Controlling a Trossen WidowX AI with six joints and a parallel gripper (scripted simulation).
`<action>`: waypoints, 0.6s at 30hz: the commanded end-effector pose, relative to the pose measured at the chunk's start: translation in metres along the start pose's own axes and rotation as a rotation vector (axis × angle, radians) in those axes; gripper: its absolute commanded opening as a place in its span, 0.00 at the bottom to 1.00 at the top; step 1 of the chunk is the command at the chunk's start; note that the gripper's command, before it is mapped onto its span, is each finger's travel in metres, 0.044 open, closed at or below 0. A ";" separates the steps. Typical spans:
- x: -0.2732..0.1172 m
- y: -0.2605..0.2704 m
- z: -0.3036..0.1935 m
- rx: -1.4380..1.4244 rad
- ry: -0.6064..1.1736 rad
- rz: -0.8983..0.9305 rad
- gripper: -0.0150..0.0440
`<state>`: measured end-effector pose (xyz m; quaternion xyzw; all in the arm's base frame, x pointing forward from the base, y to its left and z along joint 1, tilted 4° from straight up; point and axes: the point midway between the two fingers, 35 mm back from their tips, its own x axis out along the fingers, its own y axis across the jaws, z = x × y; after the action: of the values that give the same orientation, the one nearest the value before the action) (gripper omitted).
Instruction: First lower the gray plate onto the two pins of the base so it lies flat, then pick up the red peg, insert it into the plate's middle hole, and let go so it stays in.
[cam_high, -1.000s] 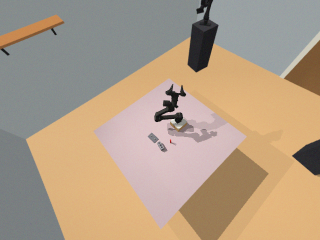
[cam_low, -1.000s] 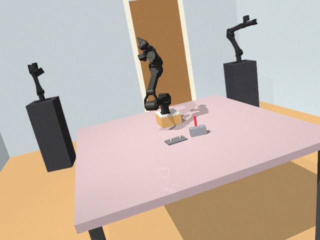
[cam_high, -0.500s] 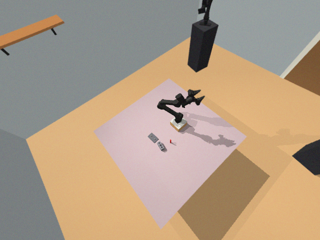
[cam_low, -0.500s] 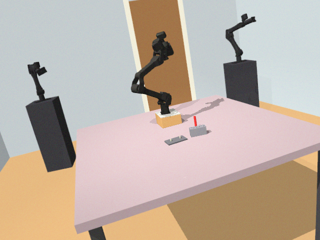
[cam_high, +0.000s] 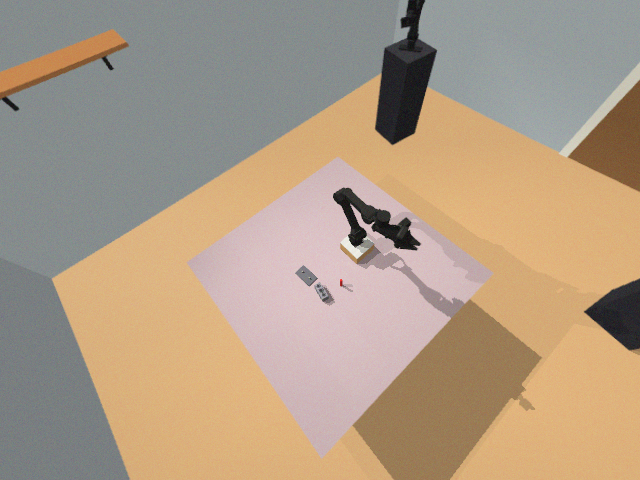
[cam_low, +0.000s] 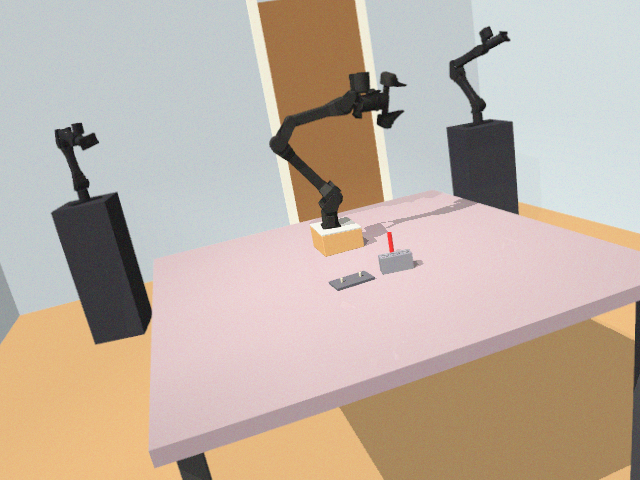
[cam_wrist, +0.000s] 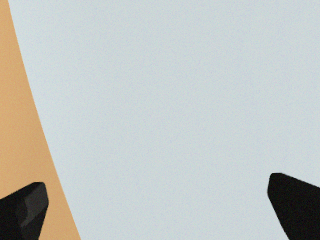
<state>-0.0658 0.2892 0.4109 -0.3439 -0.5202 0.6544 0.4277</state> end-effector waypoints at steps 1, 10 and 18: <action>0.010 0.016 -0.075 0.095 0.252 0.101 1.00; -0.016 0.045 -0.183 0.269 0.607 0.199 1.00; -0.060 0.078 -0.260 0.420 0.863 0.321 1.00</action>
<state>0.1391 0.3363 0.2977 -0.5454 -0.1624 0.6136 0.5474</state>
